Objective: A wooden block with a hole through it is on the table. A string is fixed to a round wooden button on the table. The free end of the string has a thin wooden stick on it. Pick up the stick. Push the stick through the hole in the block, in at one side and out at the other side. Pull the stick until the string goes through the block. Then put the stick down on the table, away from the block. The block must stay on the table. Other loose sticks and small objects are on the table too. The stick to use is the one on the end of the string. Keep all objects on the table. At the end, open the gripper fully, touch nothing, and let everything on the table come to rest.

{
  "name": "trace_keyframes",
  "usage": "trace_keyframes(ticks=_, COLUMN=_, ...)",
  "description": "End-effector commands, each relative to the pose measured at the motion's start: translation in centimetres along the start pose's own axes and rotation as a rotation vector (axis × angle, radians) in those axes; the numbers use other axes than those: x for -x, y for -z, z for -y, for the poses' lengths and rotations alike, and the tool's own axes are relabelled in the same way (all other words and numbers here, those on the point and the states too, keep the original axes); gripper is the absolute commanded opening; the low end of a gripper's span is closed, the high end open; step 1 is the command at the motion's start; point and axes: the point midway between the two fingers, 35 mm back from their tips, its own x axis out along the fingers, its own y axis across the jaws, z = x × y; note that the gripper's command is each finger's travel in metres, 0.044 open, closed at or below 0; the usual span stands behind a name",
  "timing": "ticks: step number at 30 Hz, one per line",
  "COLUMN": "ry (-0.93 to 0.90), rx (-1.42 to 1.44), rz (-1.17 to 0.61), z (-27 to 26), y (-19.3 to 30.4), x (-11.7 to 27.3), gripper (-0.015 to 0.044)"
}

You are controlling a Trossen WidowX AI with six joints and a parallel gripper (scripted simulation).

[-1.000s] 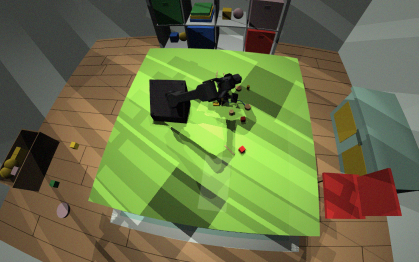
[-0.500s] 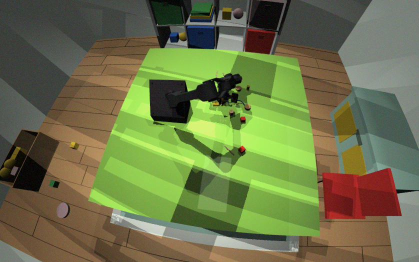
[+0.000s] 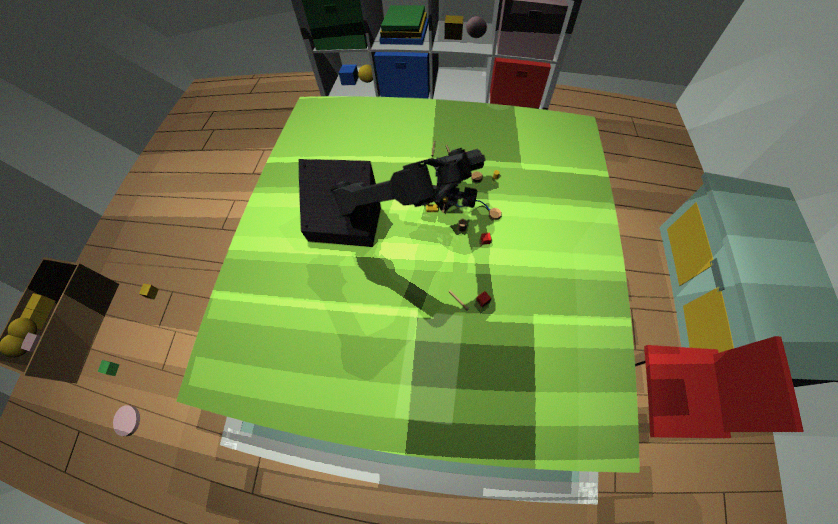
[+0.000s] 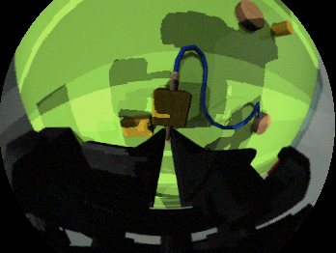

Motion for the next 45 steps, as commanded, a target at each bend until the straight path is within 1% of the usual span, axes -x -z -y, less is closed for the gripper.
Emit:
trace_keyframes(ticks=1, ry=-0.001, rx=-0.001, rz=-0.006, z=-0.2, y=0.6, x=-0.3, gripper=0.0)
trace_keyframes(ticks=45, ry=0.013, rx=-0.01, rz=-0.011, z=-0.4, y=4.6, x=-0.8, gripper=0.0)
